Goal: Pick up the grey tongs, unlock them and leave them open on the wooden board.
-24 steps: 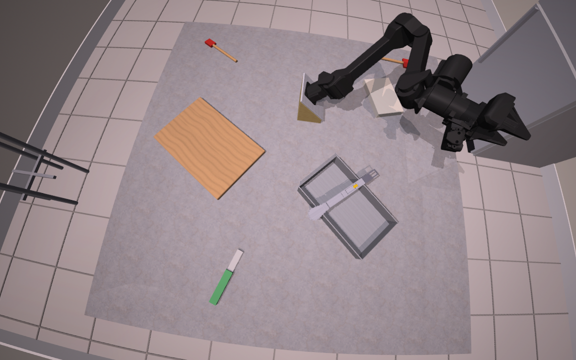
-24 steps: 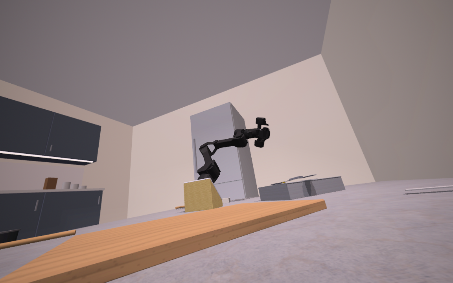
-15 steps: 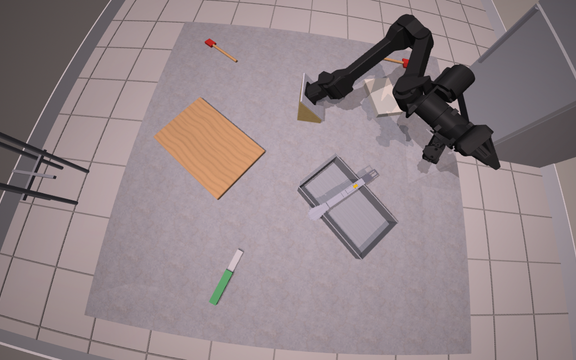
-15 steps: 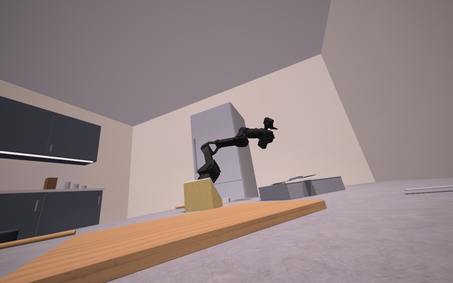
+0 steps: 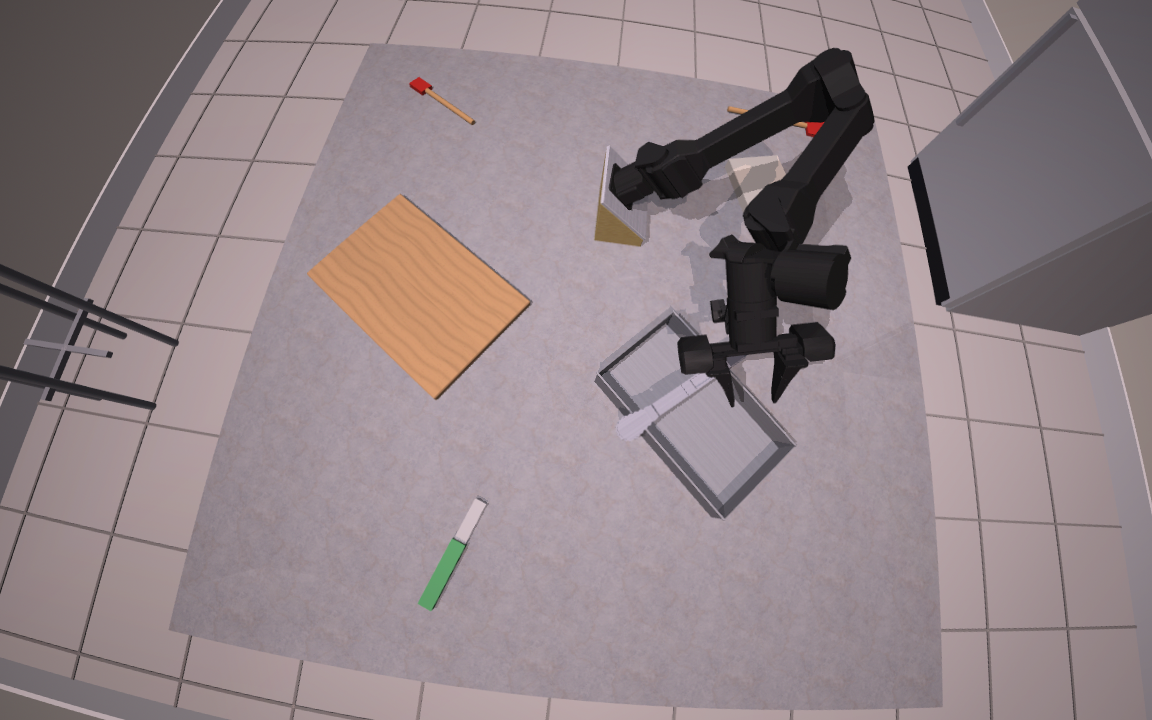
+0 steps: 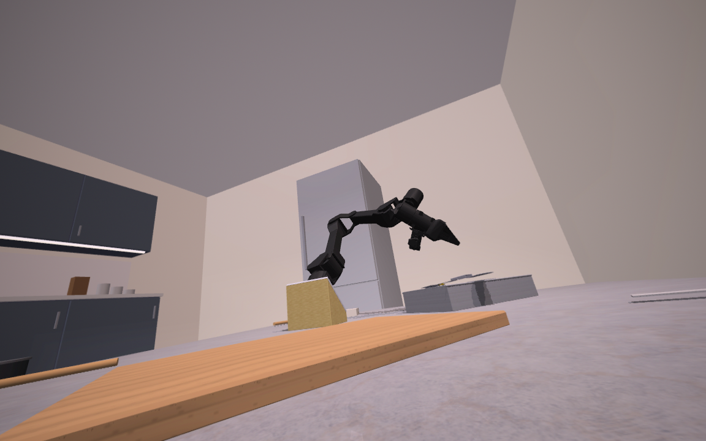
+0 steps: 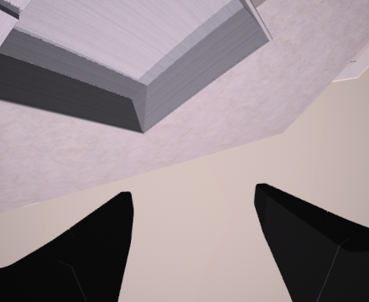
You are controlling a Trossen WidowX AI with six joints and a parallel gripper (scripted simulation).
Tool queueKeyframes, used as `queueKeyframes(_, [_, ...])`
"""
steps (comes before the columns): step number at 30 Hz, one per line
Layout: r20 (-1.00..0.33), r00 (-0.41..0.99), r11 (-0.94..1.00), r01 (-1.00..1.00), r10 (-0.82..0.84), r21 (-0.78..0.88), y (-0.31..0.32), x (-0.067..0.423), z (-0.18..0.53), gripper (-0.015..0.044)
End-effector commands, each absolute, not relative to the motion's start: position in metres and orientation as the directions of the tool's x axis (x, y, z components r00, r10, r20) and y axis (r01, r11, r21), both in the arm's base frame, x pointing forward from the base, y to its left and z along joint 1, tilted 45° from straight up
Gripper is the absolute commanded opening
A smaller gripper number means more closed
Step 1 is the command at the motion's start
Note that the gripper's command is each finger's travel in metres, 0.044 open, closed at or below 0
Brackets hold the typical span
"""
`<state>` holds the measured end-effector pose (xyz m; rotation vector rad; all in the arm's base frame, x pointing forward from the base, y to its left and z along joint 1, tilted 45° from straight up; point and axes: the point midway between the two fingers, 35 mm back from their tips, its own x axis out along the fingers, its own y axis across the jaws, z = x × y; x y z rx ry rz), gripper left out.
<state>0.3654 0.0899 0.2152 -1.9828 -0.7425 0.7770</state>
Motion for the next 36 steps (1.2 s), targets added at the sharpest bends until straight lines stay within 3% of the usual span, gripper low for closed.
queueKeyframes(1, [-0.366,0.462,-0.270,-0.262,0.808,-0.926,0.092,0.340,0.156,0.0260])
queueKeyframes(4, [-0.389,0.341,-0.134,-0.581,0.856,-0.803,0.094,0.315,0.129,0.0260])
queueKeyframes(6, [-0.387,0.314,-0.102,-0.649,0.867,-0.754,0.094,0.309,0.124,0.0260])
queueKeyframes(36, [-0.397,0.309,-0.113,-0.651,0.864,-0.751,0.112,0.314,0.117,0.0260])
